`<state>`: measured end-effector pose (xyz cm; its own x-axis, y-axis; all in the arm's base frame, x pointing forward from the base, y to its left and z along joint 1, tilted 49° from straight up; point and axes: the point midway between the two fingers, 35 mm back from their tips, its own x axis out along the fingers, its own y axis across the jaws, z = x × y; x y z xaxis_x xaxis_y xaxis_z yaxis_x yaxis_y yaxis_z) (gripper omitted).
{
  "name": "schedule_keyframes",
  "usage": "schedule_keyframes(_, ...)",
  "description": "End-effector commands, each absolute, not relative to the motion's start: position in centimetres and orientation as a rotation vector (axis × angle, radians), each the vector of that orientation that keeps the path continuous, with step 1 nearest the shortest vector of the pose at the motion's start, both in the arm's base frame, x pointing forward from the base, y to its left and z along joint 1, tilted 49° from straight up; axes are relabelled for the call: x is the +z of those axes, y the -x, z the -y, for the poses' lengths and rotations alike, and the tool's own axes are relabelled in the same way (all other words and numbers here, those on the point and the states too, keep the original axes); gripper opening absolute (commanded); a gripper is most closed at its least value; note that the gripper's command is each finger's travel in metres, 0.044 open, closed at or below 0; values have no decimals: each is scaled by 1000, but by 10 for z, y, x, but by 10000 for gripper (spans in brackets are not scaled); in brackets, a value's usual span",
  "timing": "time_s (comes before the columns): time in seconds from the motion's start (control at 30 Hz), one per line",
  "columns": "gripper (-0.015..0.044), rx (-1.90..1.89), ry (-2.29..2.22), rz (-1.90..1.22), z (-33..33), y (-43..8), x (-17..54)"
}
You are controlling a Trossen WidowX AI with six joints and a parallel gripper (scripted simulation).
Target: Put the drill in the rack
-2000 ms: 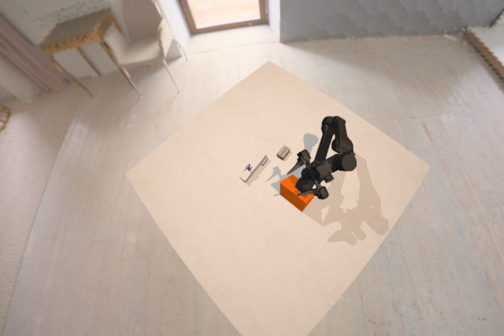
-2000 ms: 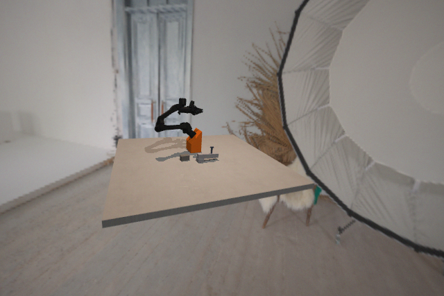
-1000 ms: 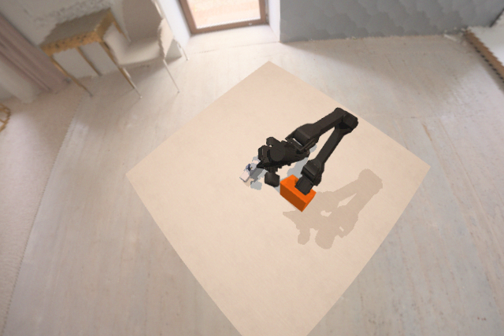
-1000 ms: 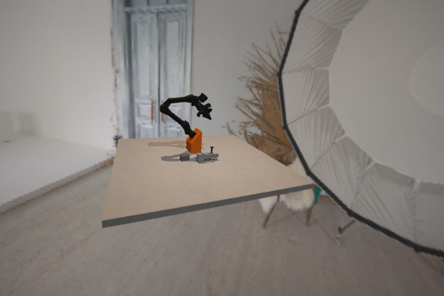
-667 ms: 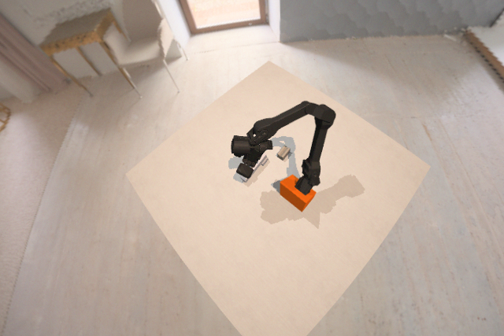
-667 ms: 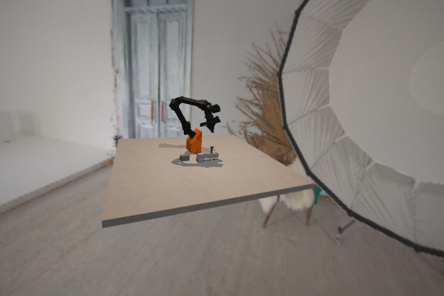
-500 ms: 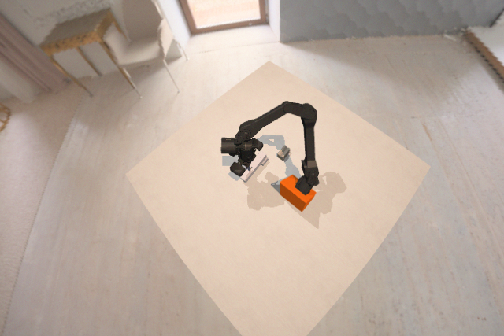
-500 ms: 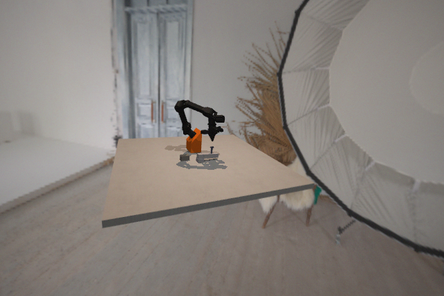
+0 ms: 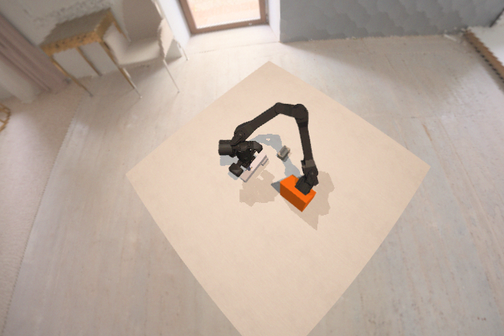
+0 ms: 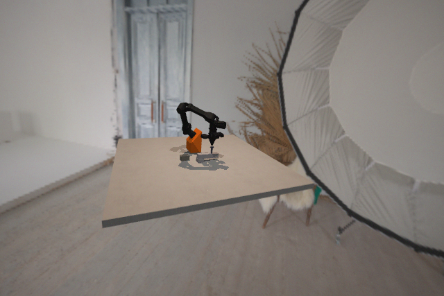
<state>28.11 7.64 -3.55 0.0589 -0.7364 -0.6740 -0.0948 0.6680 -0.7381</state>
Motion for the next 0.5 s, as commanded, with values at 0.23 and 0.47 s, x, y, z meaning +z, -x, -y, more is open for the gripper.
schedule_keyframes(0.23, 0, -569, 735, -1452, -68, -286, -44)
schedule_keyframes(0.47, 0, -569, 735, -1452, -66, -287, -45)
